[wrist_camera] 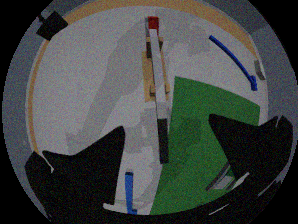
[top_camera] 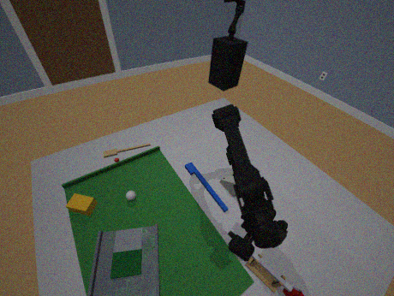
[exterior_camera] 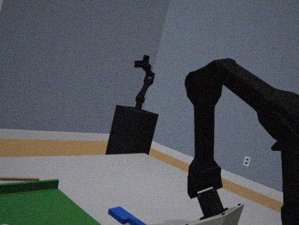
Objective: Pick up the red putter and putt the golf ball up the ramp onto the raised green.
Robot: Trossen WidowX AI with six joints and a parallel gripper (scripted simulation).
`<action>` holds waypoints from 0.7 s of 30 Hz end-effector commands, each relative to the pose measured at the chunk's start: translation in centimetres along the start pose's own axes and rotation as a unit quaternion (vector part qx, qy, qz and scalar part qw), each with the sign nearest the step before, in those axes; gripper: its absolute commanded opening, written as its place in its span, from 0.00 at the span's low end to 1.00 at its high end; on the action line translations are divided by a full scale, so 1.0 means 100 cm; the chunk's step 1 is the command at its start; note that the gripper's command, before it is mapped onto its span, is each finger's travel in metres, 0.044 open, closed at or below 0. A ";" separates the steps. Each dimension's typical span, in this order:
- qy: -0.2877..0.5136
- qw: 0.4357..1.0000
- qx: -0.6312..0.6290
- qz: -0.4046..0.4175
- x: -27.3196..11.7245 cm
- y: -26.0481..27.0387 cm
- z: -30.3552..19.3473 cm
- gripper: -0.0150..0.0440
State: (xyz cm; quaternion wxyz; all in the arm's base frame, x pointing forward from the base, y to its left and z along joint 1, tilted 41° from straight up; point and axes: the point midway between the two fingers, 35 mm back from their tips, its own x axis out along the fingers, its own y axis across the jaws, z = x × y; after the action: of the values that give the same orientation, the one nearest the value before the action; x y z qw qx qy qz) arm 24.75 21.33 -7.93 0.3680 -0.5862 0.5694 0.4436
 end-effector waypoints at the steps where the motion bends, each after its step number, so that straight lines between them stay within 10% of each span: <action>1: 0.037 0.999 0.030 0.022 0.010 -0.004 -0.042 1.00; 21: 0.040 0.998 0.032 0.023 0.052 0.003 -0.062 1.00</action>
State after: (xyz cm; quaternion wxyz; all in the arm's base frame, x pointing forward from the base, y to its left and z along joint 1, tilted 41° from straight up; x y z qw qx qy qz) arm 25.10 14.86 -9.67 0.3587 -0.5776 0.6073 0.4110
